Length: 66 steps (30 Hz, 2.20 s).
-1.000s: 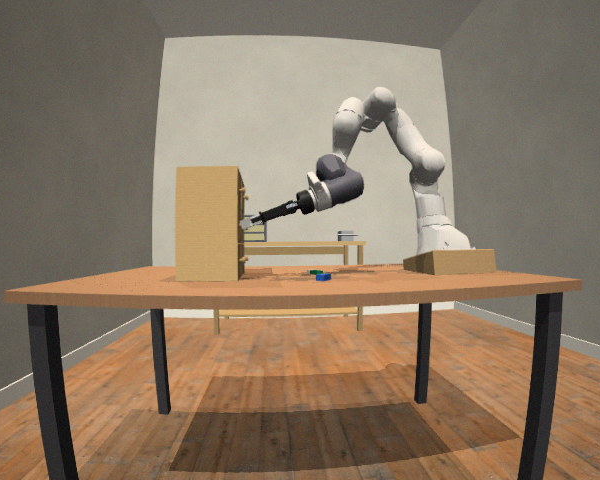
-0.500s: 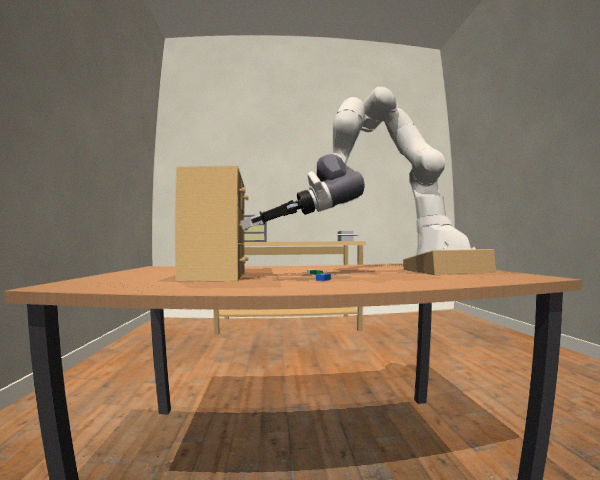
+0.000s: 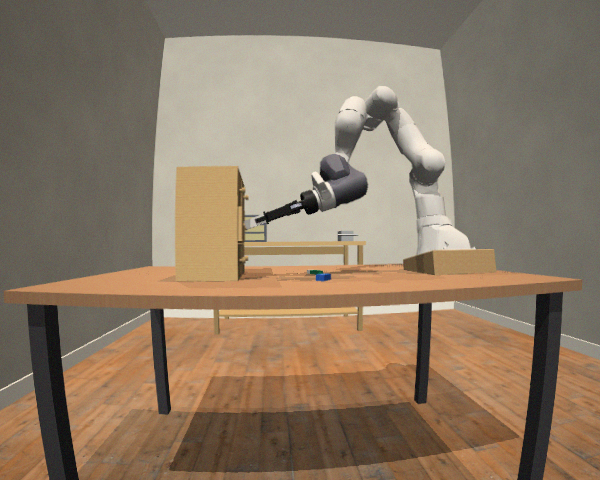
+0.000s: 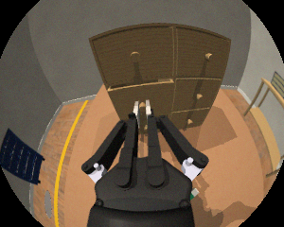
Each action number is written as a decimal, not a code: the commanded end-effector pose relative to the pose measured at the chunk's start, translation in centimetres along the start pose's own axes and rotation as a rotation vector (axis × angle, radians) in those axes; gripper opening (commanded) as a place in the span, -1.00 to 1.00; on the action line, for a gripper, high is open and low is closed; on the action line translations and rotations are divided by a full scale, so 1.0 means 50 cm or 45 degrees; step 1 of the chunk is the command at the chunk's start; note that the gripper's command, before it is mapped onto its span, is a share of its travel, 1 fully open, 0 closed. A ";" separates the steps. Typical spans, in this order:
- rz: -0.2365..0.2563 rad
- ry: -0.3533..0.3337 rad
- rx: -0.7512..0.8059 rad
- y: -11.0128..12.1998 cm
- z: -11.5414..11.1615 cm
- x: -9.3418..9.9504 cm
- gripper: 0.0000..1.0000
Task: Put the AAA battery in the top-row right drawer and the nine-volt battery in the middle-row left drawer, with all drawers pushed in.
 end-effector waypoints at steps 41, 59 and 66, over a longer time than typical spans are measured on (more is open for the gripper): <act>0.003 -0.002 -0.006 0.005 -0.035 0.094 -0.84; 0.003 -0.002 -0.006 0.006 -0.040 0.106 -0.84; 0.003 -0.002 -0.006 0.006 -0.040 0.107 -0.84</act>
Point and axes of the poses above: the point where the finger pads meet when closed, its own x axis back along the fingers, its own y axis across the jaws, z = x × y, the point moved 8 cm from there along x, back along the fingers, and after that the axes turned 11 degrees about -x, right-handed, at the moved point
